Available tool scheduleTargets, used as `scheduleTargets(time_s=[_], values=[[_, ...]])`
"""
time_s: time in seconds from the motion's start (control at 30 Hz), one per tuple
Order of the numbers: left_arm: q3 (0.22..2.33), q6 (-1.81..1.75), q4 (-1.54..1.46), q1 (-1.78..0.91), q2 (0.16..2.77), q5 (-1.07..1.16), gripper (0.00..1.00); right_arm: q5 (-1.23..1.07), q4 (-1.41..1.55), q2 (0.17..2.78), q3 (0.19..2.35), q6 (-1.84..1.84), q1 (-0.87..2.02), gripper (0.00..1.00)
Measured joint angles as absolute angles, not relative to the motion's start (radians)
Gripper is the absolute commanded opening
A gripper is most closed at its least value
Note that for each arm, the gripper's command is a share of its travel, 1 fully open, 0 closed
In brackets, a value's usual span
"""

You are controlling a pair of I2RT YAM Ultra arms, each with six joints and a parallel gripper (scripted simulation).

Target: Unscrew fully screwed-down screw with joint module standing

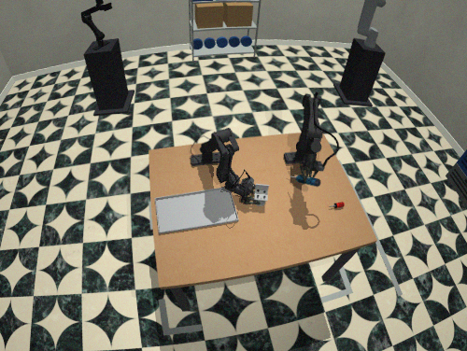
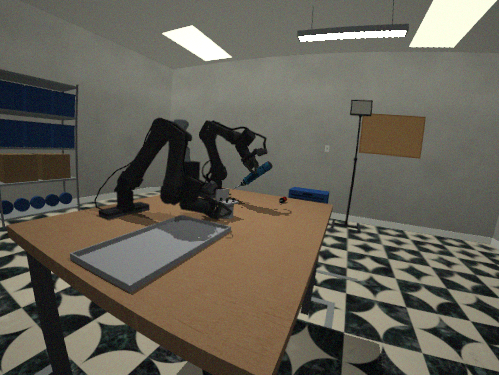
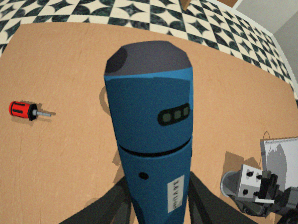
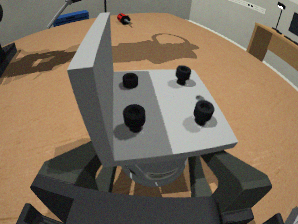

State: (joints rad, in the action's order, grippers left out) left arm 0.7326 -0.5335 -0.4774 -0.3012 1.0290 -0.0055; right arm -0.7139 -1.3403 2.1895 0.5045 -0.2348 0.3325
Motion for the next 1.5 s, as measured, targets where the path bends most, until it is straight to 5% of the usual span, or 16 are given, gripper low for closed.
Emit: scheduleTargets(time_s=[1.5], values=[[0.577,-0.231,-0.113,-0.624,0.855,-0.008,0.42,-0.714,-1.340,2.189,0.505,-0.235,0.332,0.59]])
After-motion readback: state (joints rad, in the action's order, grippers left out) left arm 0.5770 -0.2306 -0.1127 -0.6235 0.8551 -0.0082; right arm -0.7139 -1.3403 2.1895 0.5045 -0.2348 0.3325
